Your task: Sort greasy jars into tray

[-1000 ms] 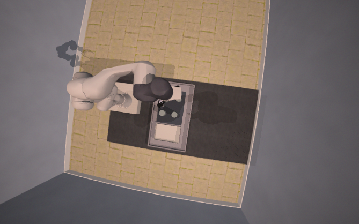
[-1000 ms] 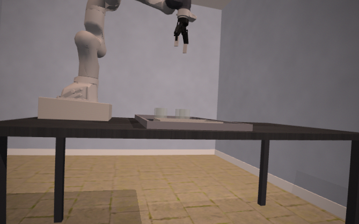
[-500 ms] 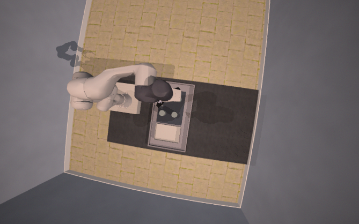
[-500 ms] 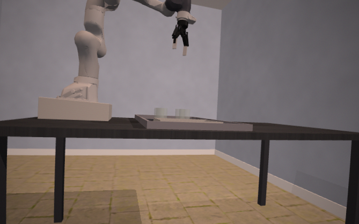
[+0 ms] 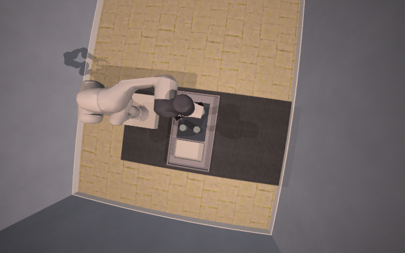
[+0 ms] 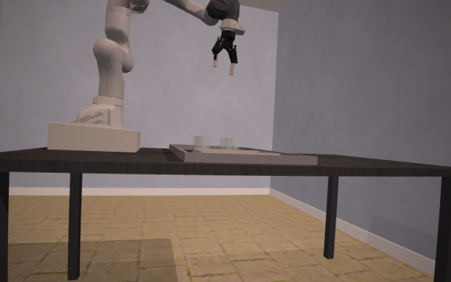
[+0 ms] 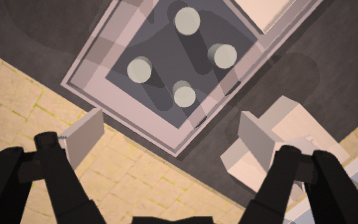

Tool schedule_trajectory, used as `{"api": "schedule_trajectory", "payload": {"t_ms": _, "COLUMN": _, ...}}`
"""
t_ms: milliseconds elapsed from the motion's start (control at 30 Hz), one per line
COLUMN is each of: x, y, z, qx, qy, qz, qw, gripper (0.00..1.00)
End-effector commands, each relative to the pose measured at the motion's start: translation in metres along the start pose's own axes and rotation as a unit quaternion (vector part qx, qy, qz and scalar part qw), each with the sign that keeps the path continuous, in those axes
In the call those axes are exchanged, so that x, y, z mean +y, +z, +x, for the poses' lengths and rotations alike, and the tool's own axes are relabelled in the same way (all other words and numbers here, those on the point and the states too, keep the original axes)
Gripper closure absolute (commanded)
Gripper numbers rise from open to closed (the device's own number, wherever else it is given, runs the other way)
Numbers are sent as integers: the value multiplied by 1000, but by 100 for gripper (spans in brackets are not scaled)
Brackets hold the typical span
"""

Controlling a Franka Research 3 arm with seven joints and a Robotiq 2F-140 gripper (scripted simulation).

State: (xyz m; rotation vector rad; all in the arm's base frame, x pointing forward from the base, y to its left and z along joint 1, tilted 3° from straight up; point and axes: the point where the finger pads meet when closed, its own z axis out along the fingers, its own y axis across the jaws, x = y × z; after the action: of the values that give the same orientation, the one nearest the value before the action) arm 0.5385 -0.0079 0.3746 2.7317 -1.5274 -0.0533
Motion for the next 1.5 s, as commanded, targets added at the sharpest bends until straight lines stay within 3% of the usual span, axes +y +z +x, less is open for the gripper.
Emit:
{"api": "schedule_trajectory", "payload": {"t_ms": 0, "x": -2, "y": 0, "z": 3, "qx": 4, "qy": 45, "qz": 7, "qw": 999, "gripper": 0}}
{"api": "schedule_trajectory", "payload": {"t_ms": 67, "x": -2, "y": 0, "z": 3, "qx": 4, "qy": 45, "qz": 7, "qw": 999, "gripper": 0}}
{"api": "schedule_trajectory", "payload": {"t_ms": 100, "x": 3, "y": 17, "z": 3, "qx": -2, "qy": 86, "qz": 4, "qw": 996, "gripper": 0}}
{"api": "schedule_trajectory", "payload": {"t_ms": 400, "x": 3, "y": 17, "z": 3, "qx": -2, "qy": 86, "qz": 4, "qw": 996, "gripper": 0}}
{"api": "schedule_trajectory", "payload": {"t_ms": 433, "x": 8, "y": 32, "z": 3, "qx": -6, "qy": 134, "qz": 2, "qw": 991, "gripper": 0}}
{"api": "schedule_trajectory", "payload": {"t_ms": 667, "x": 8, "y": 32, "z": 3, "qx": -6, "qy": 134, "qz": 2, "qw": 991, "gripper": 0}}
{"api": "schedule_trajectory", "payload": {"t_ms": 700, "x": 13, "y": 47, "z": 3, "qx": -10, "qy": 175, "qz": -1, "qw": 984, "gripper": 0}}
{"api": "schedule_trajectory", "payload": {"t_ms": 1000, "x": 13, "y": 47, "z": 3, "qx": -10, "qy": 175, "qz": -1, "qw": 984, "gripper": 0}}
{"api": "schedule_trajectory", "payload": {"t_ms": 1033, "x": 17, "y": 61, "z": 4, "qx": -14, "qy": 222, "qz": -2, "qw": 975, "gripper": 0}}
{"api": "schedule_trajectory", "payload": {"t_ms": 1267, "x": 17, "y": 61, "z": 4, "qx": -14, "qy": 222, "qz": -2, "qw": 975, "gripper": 0}}
{"api": "schedule_trajectory", "payload": {"t_ms": 1300, "x": 21, "y": 75, "z": 4, "qx": -17, "qy": 263, "qz": -4, "qw": 965, "gripper": 0}}
{"api": "schedule_trajectory", "payload": {"t_ms": 1467, "x": 21, "y": 75, "z": 4, "qx": -17, "qy": 263, "qz": -4, "qw": 965, "gripper": 0}}
